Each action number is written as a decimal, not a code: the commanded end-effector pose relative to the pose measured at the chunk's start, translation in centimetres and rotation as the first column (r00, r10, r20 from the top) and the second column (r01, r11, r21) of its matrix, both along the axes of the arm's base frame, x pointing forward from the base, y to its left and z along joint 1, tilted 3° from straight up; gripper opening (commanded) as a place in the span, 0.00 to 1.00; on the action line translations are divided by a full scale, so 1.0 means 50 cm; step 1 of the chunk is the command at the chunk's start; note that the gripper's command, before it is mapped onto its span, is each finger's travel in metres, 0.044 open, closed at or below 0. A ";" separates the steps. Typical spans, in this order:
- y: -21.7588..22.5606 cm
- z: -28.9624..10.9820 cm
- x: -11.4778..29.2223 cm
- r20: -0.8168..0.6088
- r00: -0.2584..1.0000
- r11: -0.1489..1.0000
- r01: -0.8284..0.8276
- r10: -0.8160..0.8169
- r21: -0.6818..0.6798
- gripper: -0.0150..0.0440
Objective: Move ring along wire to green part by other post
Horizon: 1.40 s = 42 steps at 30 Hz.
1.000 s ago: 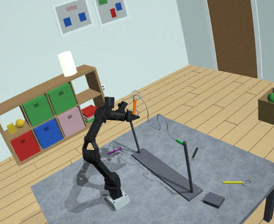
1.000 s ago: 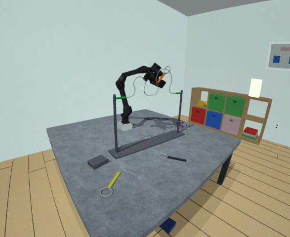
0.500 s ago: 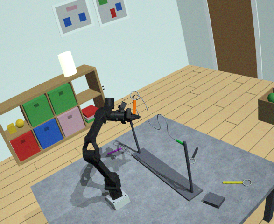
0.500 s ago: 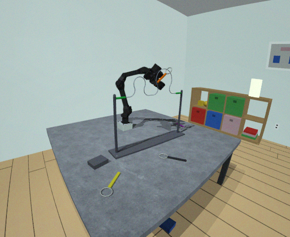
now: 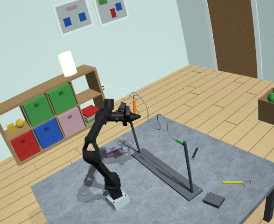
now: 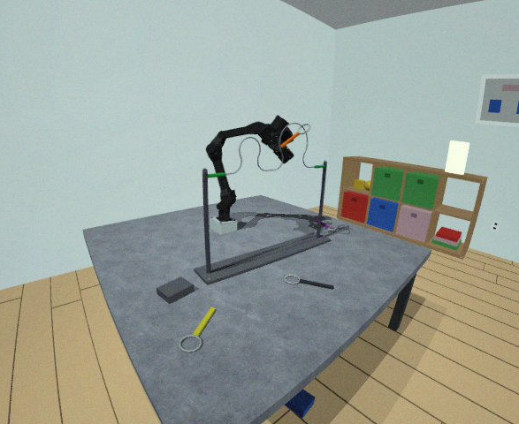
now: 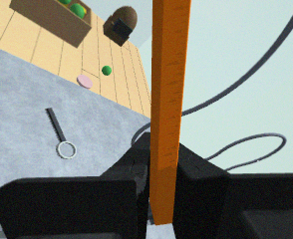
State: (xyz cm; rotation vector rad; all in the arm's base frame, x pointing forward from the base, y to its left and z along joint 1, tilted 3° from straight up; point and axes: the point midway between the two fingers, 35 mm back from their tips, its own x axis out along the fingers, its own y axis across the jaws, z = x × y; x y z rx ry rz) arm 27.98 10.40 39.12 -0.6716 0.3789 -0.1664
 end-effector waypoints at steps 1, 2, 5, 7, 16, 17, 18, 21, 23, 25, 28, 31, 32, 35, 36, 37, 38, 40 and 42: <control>-0.005 0.005 -0.001 0.012 1.000 0.999 0.005 -0.004 -0.048 0.00; -0.006 0.006 -0.001 0.013 1.000 0.998 0.005 -0.004 -0.061 0.00; -0.008 0.008 -0.001 0.018 1.000 0.995 0.006 -0.005 -0.100 0.00; -0.009 0.009 -0.001 0.022 1.000 0.992 0.008 -0.005 -0.125 0.00; -0.015 0.015 0.000 0.035 0.999 0.973 0.013 -0.005 -0.231 0.00; -0.015 0.015 0.000 0.037 0.999 0.970 0.013 -0.004 -0.243 0.00; -0.016 0.016 0.000 0.039 0.999 0.967 0.014 -0.004 -0.256 0.00; -0.018 0.018 0.000 0.044 0.999 0.956 0.016 -0.004 -0.294 0.00; -0.019 0.020 0.000 0.047 0.999 0.948 0.018 -0.003 -0.318 0.00; -0.020 0.021 0.000 0.050 0.999 0.939 0.020 -0.003 -0.343 0.00; -0.021 0.024 0.001 0.055 0.998 0.925 0.023 -0.002 -0.379 0.00; -0.023 0.026 0.001 0.060 0.998 0.910 0.025 -0.001 -0.415 0.00; -0.023 0.027 0.001 0.061 0.998 0.904 0.026 0.000 -0.426 0.00; -0.025 0.030 0.001 0.066 0.998 0.887 0.029 0.001 -0.461 0.00; -0.025 0.030 0.001 0.068 0.998 0.881 0.030 0.002 -0.472 0.00; -0.026 0.031 0.001 0.069 0.998 0.875 0.032 0.002 -0.484 0.00; -0.026 0.032 0.001 0.071 0.998 0.868 0.033 0.003 -0.495 0.00; -0.027 0.034 0.001 0.074 0.997 0.855 0.035 0.004 -0.517 0.00; -0.027 0.036 0.001 0.077 0.997 0.841 0.037 0.005 -0.539 0.00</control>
